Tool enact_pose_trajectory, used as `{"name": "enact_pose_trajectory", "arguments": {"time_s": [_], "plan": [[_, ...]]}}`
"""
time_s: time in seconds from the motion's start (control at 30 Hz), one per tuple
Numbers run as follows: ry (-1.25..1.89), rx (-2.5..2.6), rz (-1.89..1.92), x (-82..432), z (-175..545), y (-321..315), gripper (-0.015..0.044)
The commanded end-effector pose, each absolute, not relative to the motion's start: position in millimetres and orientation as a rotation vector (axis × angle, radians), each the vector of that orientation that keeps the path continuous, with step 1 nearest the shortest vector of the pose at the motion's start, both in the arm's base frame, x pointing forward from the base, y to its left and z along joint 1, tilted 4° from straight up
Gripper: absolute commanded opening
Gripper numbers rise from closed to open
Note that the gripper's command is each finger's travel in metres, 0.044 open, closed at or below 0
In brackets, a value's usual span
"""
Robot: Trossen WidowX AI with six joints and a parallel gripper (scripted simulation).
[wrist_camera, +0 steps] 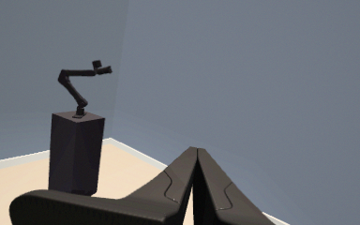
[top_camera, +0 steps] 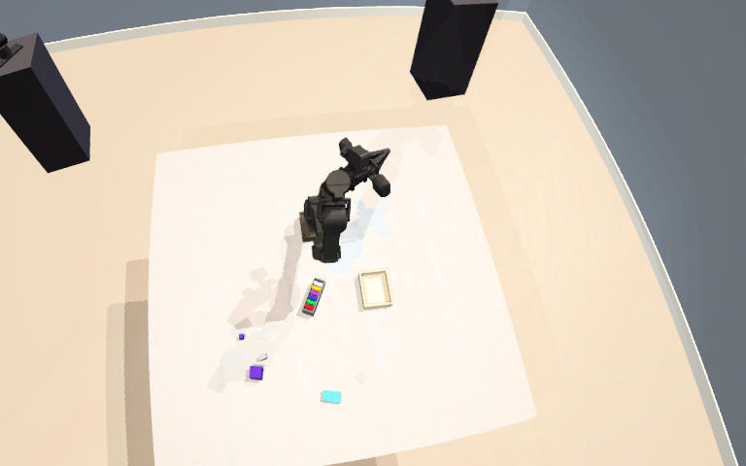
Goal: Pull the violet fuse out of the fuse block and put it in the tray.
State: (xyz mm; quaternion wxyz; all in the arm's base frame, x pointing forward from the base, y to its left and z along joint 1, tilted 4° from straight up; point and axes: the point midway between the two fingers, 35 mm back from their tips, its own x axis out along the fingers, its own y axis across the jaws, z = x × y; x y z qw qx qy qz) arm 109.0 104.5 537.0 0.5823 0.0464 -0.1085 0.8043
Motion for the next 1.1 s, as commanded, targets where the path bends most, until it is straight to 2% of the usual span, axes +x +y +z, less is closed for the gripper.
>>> {"name": "enact_pose_trajectory", "arguments": {"time_s": [0.0,0.07,0.33,0.57,0.8,1.07], "plan": [[-0.258,0.102,1.873,108,537,104,0.0026],[-0.295,0.049,1.828,99,538,100,0.0065],[-0.432,-0.300,1.558,49,529,105,0.0065],[-0.433,-0.628,1.332,32,502,143,0.0065],[-0.322,-0.927,1.132,54,464,186,0.0065],[-0.081,-1.195,0.936,120,408,212,0.0065]]}}
